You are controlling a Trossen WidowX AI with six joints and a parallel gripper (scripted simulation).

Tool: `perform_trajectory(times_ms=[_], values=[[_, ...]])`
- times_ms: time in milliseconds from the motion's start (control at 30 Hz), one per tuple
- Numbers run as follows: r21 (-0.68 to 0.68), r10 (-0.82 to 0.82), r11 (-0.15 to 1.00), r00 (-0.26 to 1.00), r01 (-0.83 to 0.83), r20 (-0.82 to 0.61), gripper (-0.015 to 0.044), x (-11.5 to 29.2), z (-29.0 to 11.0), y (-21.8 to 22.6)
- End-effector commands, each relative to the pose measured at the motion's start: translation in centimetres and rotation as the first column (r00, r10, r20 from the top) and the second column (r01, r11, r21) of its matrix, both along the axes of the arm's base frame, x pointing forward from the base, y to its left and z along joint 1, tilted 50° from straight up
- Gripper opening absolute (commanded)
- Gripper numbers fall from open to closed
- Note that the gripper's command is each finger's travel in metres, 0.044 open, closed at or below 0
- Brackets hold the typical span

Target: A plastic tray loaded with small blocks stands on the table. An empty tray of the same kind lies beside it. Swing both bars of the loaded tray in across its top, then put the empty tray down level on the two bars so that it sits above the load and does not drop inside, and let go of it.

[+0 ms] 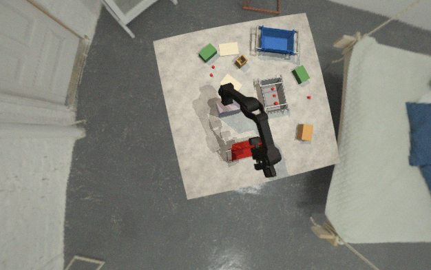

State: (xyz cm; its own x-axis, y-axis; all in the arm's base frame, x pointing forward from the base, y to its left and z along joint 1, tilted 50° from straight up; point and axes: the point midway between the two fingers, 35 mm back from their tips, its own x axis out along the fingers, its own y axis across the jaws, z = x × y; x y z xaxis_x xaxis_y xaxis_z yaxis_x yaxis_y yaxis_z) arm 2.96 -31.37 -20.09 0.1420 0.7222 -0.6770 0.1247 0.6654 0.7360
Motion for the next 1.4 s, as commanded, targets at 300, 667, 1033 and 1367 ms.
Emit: perform_trajectory(times_ms=[300,667,1033,1367], values=[[0.006,0.004,1.000,1.000,-0.004,0.001,0.0000,0.7,-3.4,4.0],[0.006,0.004,1.000,1.000,-0.004,0.001,0.0000,0.8,-3.8,4.9],[0.007,0.004,1.000,1.000,-0.004,0.001,0.0000,1.0,-2.8,5.7],[0.008,0.004,1.000,1.000,-0.004,0.002,0.0000,1.1,-1.9,6.6]])
